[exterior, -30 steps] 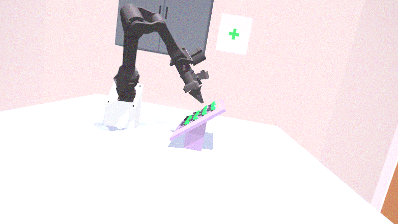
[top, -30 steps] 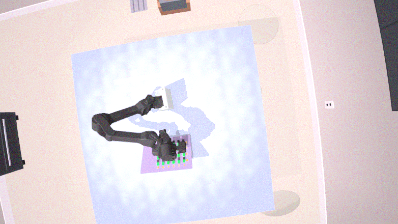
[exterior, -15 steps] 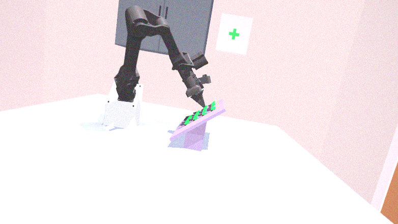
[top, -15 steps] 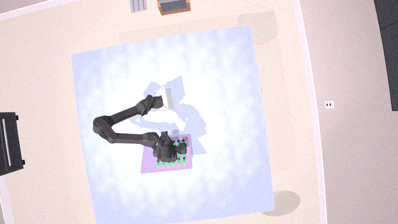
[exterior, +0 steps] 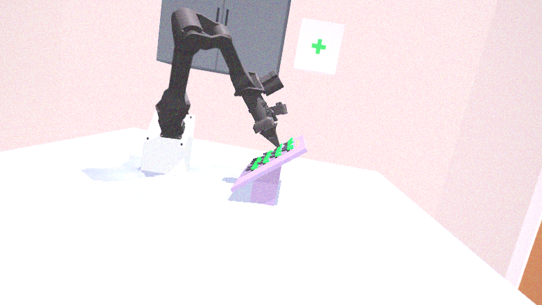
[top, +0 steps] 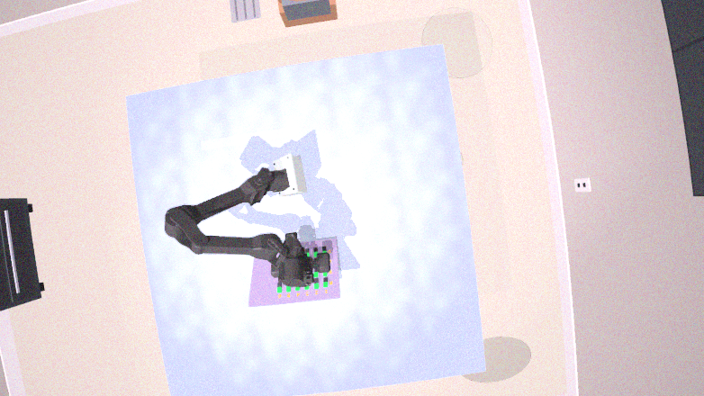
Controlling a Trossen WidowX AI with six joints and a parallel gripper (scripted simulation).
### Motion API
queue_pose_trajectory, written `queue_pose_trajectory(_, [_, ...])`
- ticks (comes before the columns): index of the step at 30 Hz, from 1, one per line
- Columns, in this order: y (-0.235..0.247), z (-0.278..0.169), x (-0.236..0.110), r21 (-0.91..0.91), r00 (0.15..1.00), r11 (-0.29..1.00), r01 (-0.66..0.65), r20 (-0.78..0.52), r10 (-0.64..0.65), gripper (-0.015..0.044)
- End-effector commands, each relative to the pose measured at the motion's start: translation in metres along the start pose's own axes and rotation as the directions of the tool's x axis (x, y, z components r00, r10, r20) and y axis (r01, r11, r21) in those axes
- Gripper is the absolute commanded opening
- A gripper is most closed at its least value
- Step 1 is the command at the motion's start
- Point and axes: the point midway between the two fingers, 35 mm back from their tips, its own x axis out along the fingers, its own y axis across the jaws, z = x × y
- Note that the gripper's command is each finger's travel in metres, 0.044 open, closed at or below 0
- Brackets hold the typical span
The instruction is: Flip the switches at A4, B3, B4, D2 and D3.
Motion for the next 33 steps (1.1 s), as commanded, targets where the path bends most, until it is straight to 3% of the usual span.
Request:
queue_pose_trajectory(1, [0.0007, -0.0003, 0.0002, -0.004, 1.000, 1.000, -0.004, 0.000, 0.004, 0.0000])
queue_pose_trajectory(33, [0.0007, -0.0002, 0.0042, -0.004, 1.000, 1.000, -0.004, 0.000, 0.004, 0.0000])
